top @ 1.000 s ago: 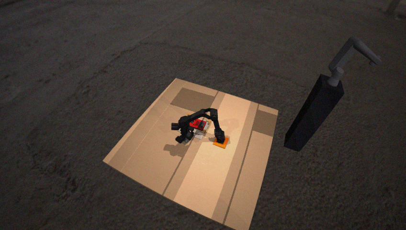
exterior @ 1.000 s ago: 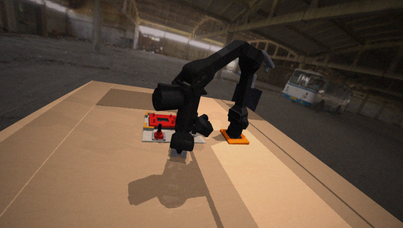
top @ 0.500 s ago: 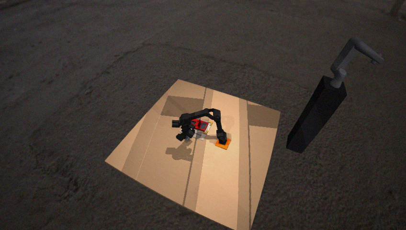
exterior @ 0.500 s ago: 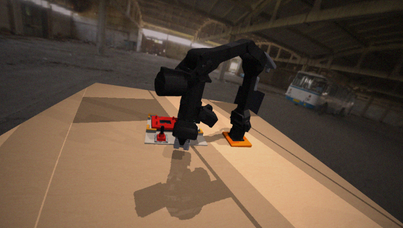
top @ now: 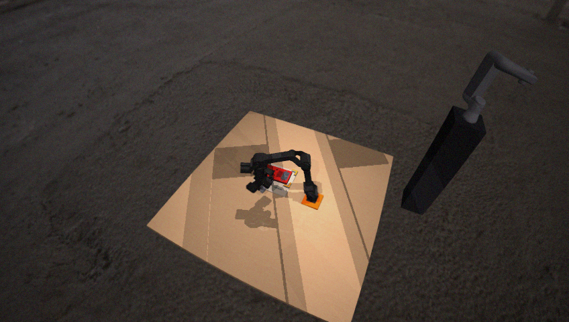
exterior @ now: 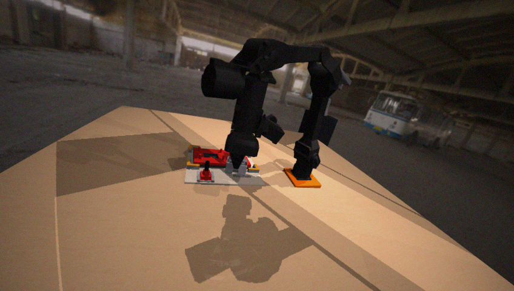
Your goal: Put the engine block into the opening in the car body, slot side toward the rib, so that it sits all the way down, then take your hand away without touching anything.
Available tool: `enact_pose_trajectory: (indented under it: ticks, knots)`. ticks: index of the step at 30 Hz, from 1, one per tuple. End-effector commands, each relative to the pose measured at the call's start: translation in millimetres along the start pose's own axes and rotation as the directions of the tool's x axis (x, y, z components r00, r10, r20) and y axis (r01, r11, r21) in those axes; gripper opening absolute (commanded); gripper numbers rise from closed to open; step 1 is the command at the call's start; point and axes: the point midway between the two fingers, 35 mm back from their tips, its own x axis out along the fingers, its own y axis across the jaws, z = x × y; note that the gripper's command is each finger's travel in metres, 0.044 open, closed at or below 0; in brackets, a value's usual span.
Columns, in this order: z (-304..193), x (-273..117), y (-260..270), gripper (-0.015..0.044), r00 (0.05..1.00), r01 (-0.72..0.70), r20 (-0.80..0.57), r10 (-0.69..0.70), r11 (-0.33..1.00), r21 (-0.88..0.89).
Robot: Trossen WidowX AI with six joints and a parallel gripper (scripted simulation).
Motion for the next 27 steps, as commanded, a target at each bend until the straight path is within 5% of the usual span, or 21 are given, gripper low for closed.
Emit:
enact_pose_trajectory:
  ticks: [1, 10, 27]
  knots:
    - [1.6, -15.2, 0.5, 0.0000, 1.000, 0.008, -0.005, -0.008, 1.000, -0.005]
    - [3.5, -29.0, 2.9, 0.0000, 1.000, 0.008, -0.005, -0.008, 1.000, 0.018]
    - [-10.8, -21.1, 17.5, 0.0000, 1.000, 0.007, -0.006, -0.005, 0.824, 0.567]
